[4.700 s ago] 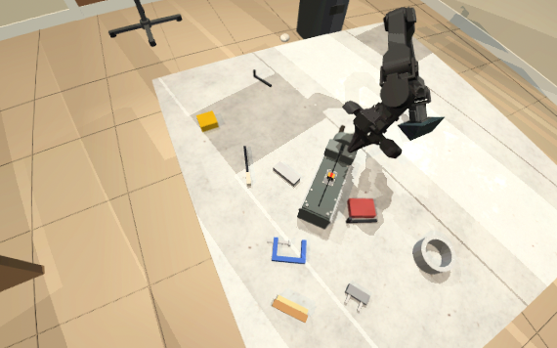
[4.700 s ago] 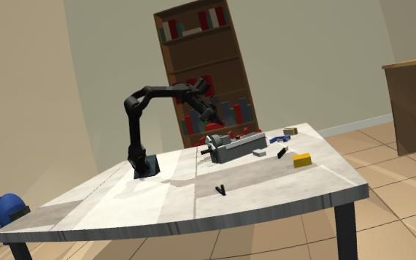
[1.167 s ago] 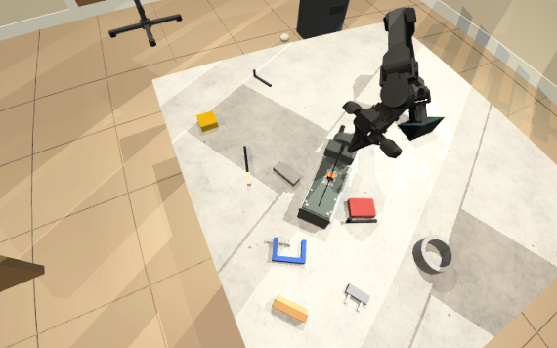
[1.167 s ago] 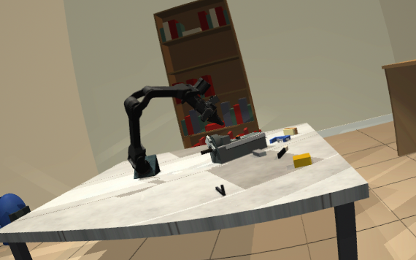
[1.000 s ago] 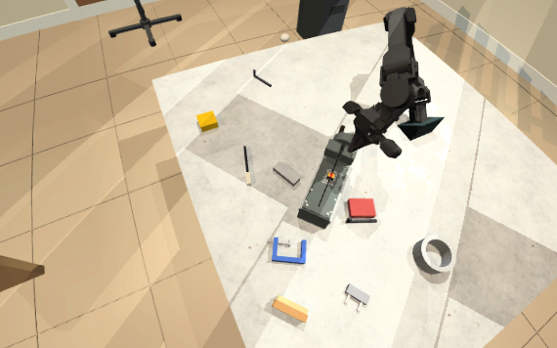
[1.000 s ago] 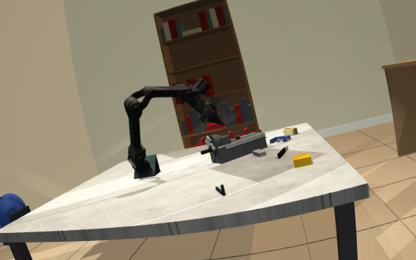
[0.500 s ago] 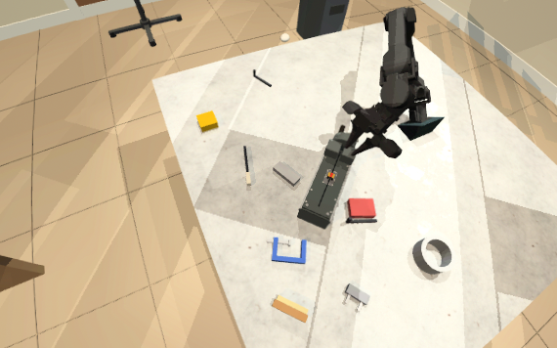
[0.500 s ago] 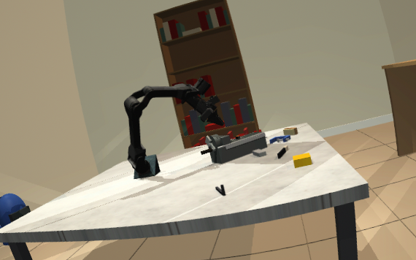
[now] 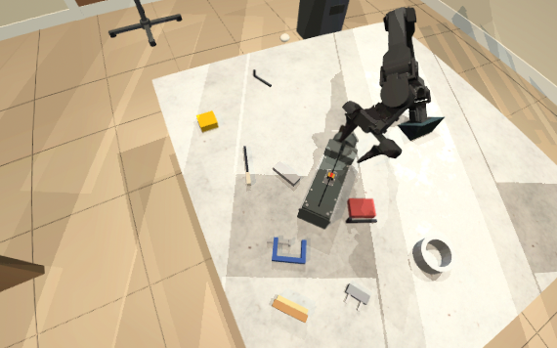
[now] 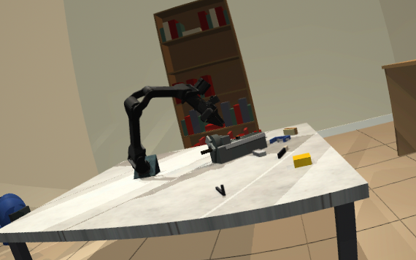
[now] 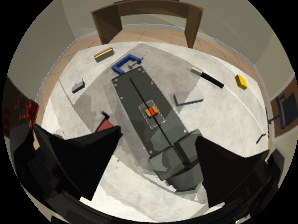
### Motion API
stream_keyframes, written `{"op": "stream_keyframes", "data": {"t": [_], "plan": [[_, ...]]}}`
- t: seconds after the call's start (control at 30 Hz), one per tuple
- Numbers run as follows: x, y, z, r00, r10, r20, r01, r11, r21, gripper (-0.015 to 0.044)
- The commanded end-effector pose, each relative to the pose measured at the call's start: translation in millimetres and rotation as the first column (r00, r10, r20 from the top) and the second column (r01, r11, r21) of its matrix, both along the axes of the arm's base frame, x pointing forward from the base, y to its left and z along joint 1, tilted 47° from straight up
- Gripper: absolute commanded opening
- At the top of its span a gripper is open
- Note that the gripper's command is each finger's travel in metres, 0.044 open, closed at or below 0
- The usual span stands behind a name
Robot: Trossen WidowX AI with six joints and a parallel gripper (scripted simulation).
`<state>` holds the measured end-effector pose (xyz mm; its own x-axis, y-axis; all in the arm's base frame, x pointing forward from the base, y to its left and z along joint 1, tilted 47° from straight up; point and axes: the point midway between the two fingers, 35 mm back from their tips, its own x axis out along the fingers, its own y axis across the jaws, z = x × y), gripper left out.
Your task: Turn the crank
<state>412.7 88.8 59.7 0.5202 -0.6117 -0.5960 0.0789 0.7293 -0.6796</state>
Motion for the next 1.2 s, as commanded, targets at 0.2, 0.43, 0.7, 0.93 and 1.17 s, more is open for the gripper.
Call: {"op": "stream_keyframes", "data": {"t": [0.2,0.43,0.7,0.93,1.17], "plan": [[0.0,0.0,0.0,1.0,0.0,0.0,0.0,1.0,0.0,0.0151],[0.0,0.0,0.0,1.0,0.0,0.0,0.0,1.0,0.0,0.0],[0.0,0.0,0.0,1.0,0.0,0.0,0.0,1.0,0.0,0.0],[0.0,0.0,0.0,1.0,0.0,0.0,0.0,1.0,0.0,0.0],[0.0,0.0,0.0,1.0,0.0,0.0,0.0,1.0,0.0,0.0131]]}}
